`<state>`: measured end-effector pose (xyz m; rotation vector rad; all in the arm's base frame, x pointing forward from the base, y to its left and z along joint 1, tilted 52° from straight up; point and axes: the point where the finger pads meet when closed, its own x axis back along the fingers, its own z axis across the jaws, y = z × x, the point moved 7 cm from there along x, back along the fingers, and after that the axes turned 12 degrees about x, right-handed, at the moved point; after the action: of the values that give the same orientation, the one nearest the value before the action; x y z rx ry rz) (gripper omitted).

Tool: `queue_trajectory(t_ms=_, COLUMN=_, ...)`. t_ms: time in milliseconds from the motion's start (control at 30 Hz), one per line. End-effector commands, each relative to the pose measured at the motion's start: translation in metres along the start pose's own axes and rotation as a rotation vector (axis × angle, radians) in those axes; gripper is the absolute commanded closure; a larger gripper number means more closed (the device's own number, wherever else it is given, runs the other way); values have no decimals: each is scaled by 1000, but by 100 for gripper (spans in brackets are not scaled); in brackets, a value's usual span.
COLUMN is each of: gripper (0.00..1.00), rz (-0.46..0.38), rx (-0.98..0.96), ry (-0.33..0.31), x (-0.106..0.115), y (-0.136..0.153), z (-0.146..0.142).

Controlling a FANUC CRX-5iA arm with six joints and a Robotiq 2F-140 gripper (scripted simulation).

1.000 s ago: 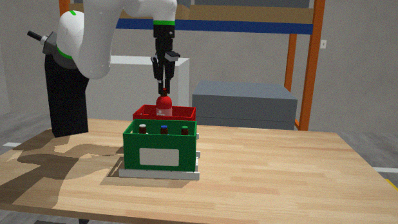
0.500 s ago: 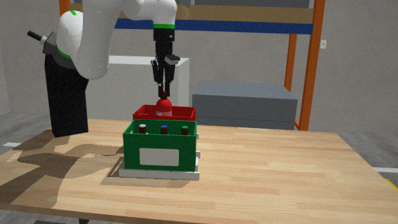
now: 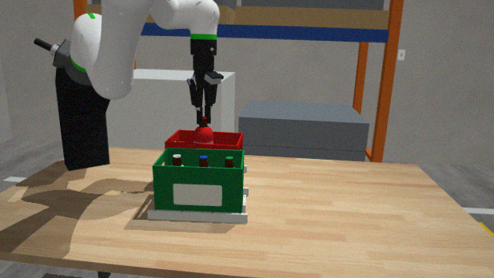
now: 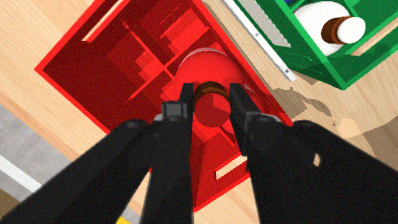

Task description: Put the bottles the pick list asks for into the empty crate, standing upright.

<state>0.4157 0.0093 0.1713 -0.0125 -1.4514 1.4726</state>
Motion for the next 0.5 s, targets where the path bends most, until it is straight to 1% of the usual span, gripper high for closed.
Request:
queue_trajectory(t_ms=0, gripper=90, rz=1, rx=0, ry=-1, x=-1, y=0, z=0)
queue_trajectory(t_ms=467, gripper=90, rz=1, rx=0, ry=-1, x=-14, y=0, z=0)
